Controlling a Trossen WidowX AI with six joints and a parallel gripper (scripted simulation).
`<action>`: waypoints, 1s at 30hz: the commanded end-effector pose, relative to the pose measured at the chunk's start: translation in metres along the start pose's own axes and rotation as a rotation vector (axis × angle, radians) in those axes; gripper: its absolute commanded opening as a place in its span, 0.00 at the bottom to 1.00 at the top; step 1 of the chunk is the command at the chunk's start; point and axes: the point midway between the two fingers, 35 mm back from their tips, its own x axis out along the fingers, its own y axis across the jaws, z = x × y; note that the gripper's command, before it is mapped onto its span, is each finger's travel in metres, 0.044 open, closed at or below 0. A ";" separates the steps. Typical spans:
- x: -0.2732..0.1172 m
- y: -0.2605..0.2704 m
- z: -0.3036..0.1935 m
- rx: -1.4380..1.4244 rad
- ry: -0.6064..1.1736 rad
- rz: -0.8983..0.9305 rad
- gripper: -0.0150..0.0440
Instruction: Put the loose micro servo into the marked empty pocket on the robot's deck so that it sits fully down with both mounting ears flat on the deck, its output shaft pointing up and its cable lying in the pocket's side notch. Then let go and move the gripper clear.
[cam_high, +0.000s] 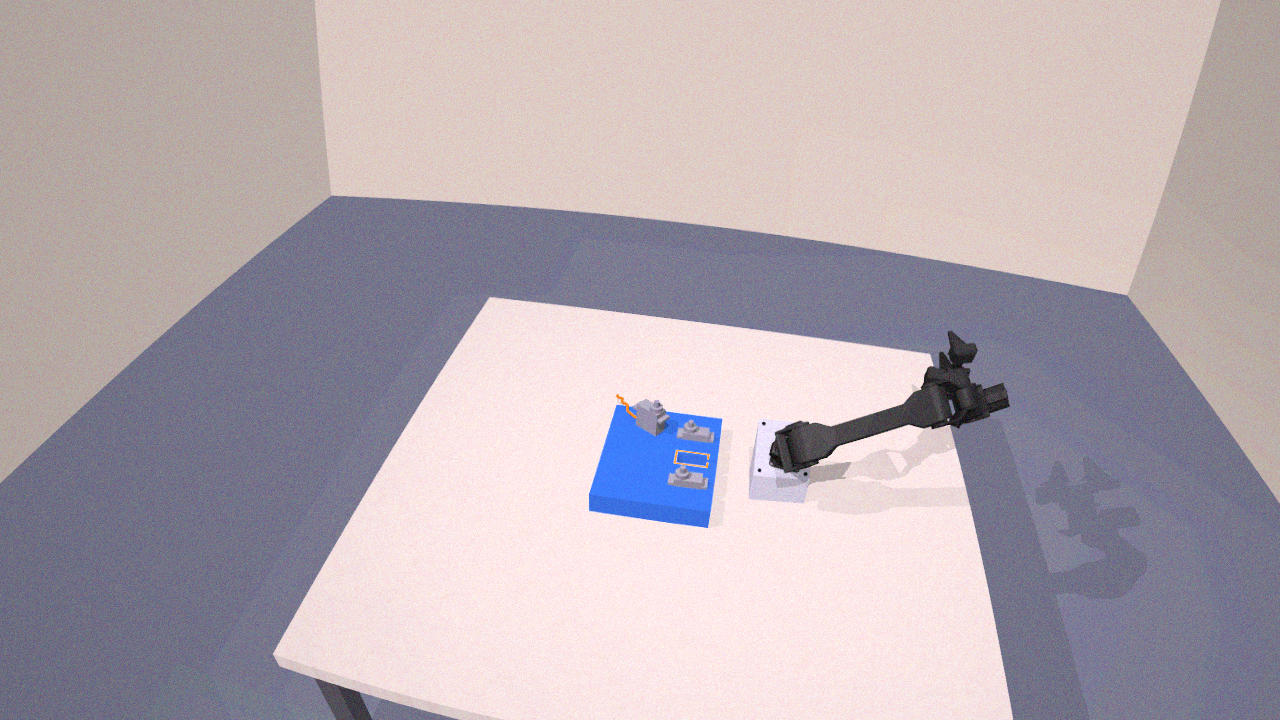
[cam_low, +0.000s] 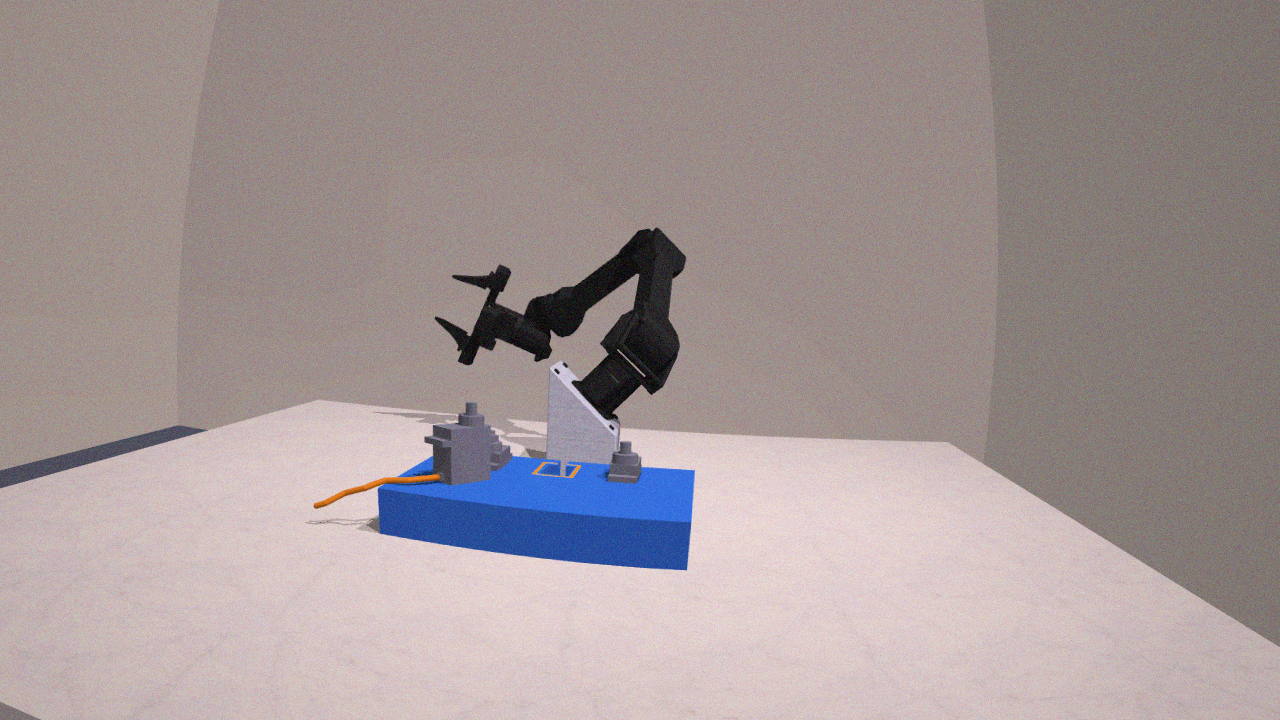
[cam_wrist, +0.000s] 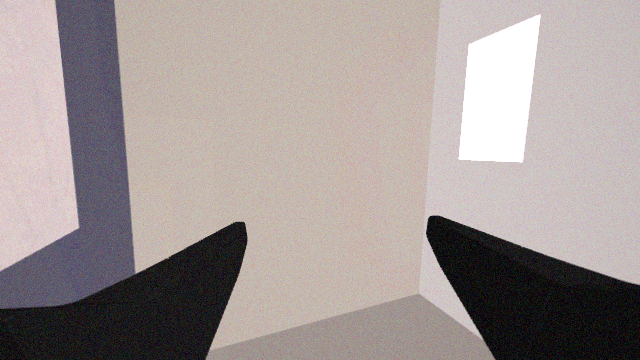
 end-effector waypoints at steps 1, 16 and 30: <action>0.001 0.000 0.000 0.002 -0.002 0.000 0.98; 0.082 -0.031 0.067 0.240 -0.210 0.099 1.00; 0.141 -0.054 0.149 0.440 -0.373 0.272 1.00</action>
